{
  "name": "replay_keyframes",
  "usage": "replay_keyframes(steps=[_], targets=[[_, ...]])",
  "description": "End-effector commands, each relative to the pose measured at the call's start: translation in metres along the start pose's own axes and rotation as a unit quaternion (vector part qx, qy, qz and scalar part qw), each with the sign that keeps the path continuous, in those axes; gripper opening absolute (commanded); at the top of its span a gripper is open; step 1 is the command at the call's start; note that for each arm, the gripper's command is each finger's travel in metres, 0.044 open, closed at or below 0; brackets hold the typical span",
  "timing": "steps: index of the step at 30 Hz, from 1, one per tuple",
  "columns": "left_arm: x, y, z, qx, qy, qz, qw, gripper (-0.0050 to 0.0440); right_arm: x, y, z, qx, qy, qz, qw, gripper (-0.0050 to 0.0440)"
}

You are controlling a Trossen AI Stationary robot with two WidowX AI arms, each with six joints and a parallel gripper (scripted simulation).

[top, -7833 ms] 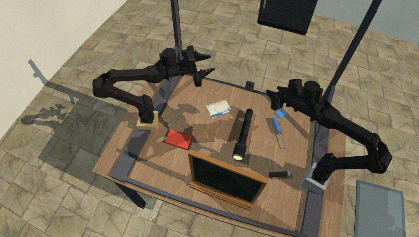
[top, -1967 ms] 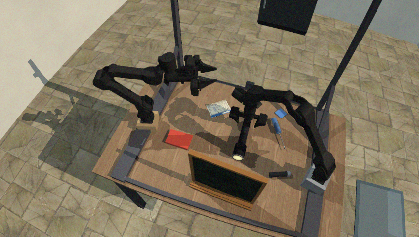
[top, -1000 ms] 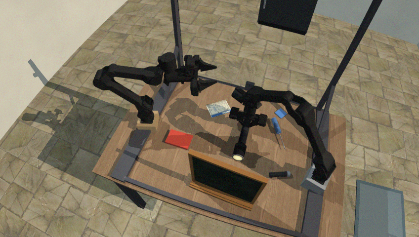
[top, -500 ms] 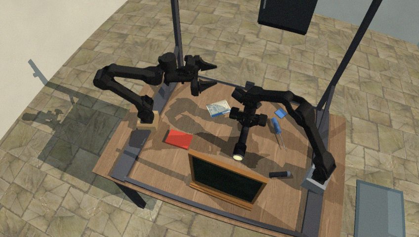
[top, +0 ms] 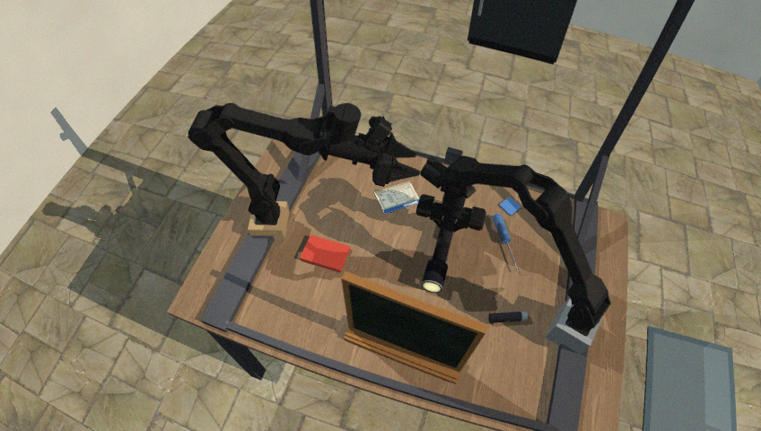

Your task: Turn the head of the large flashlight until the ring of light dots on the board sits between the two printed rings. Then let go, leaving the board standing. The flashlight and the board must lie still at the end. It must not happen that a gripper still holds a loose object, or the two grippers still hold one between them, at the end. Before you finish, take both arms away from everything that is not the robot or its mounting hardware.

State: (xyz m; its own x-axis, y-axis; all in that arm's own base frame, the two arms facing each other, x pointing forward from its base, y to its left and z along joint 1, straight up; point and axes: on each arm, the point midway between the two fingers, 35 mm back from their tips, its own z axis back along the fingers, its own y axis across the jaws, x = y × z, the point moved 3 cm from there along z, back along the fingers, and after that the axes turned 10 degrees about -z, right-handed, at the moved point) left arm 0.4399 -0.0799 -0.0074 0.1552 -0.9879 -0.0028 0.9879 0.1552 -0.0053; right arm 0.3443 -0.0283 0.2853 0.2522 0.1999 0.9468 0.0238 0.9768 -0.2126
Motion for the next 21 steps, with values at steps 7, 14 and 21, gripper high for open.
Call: replay_keyframes(steps=[7,14,21], targets=[[0.002,0.004,0.013,0.013,-0.006,0.0,1.0,0.013,-0.015,-0.018,-0.04,0.007,0.083,0.119,0.989,0.044],[0.002,0.004,0.013,0.013,-0.006,0.0,1.0,0.013,-0.038,-0.031,-0.065,0.026,0.146,0.191,0.97,0.044],[0.002,0.004,0.013,0.013,-0.006,0.0,1.0,0.013,-0.064,-0.042,-0.088,0.059,0.205,0.261,0.941,0.044]])
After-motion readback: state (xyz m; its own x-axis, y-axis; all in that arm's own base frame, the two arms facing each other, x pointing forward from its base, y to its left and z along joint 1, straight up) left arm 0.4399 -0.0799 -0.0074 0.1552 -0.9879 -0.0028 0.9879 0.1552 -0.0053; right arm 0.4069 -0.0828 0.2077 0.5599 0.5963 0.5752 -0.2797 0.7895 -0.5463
